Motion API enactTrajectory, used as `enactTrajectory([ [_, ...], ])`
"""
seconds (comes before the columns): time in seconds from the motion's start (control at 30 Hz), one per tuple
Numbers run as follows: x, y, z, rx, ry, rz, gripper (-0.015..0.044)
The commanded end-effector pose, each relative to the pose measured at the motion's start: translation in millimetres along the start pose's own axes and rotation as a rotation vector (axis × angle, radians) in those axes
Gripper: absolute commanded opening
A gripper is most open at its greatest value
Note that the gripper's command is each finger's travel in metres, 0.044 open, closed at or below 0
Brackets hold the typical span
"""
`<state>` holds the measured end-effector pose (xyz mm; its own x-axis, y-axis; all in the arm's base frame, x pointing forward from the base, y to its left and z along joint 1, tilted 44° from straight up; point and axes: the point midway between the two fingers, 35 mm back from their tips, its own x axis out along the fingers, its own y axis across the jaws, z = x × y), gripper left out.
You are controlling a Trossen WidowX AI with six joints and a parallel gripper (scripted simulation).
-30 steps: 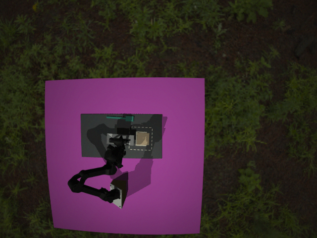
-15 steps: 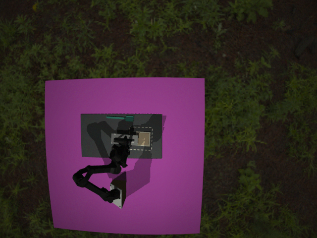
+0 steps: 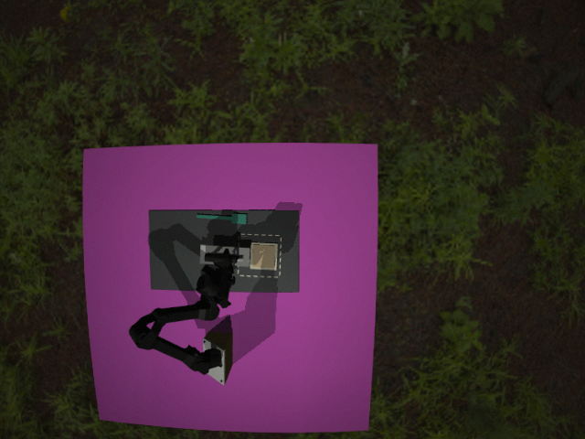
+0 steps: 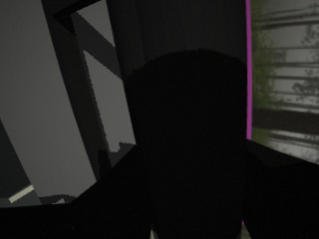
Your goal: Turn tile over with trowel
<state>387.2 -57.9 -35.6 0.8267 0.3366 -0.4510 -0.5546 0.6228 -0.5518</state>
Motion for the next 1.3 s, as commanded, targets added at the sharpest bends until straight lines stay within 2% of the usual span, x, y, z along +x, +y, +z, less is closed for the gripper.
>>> enactTrajectory([
  [0.0, -5, -12, 9, 0.001, 0.007, -0.017, 0.0000],
  [0.97, -36, -36, 75, -0.006, 0.007, -0.016, 0.0000],
  [1.27, -37, -37, 76, -0.007, 0.007, -0.016, 0.0000],
])
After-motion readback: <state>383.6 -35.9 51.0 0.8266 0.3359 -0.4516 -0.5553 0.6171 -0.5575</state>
